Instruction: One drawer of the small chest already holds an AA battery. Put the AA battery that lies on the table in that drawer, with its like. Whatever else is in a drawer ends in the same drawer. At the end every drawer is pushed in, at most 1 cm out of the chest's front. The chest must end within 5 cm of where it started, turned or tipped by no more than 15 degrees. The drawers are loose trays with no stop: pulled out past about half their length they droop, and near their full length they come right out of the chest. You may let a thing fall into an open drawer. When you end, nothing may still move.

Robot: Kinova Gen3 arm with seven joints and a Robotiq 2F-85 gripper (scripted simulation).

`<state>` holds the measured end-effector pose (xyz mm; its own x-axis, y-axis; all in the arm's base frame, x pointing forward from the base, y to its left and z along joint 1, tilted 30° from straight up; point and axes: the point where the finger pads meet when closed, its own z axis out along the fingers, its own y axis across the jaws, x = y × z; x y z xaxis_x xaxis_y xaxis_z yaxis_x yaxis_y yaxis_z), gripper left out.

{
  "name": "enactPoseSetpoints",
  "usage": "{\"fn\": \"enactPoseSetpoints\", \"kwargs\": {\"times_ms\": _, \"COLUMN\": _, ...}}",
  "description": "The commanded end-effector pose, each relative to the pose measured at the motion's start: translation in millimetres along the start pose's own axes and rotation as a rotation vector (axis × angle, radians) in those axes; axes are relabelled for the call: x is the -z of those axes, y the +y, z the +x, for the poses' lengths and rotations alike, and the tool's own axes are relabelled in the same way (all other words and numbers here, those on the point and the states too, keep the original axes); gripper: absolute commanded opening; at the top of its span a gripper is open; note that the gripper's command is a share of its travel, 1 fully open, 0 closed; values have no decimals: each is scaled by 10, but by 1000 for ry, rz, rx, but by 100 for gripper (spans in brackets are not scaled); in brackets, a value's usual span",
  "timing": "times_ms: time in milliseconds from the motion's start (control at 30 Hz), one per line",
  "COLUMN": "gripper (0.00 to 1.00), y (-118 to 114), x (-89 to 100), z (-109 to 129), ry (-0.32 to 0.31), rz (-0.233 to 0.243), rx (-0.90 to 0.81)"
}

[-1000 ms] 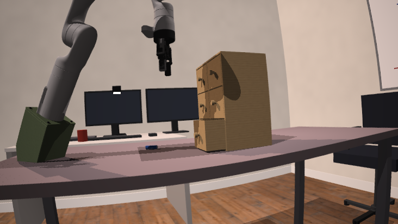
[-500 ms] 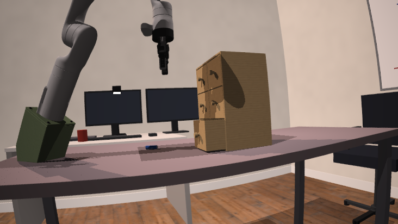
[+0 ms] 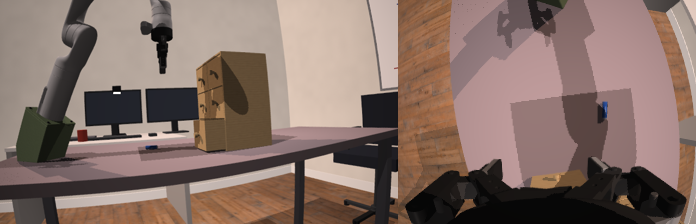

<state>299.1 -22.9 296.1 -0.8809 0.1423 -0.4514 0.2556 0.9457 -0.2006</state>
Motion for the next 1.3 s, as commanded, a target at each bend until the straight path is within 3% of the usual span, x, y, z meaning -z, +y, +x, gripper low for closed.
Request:
{"fn": "enactPoseSetpoints", "kwargs": {"times_ms": 0, "gripper": 100, "y": 6, "x": 10, "z": 3, "ry": -1, "rz": -2, "rx": 13}}
{"fn": "enactPoseSetpoints", "kwargs": {"times_ms": 1267, "gripper": 100, "y": 2, "x": 46, "z": 38, "ry": -2, "rz": 0, "rx": 113}}
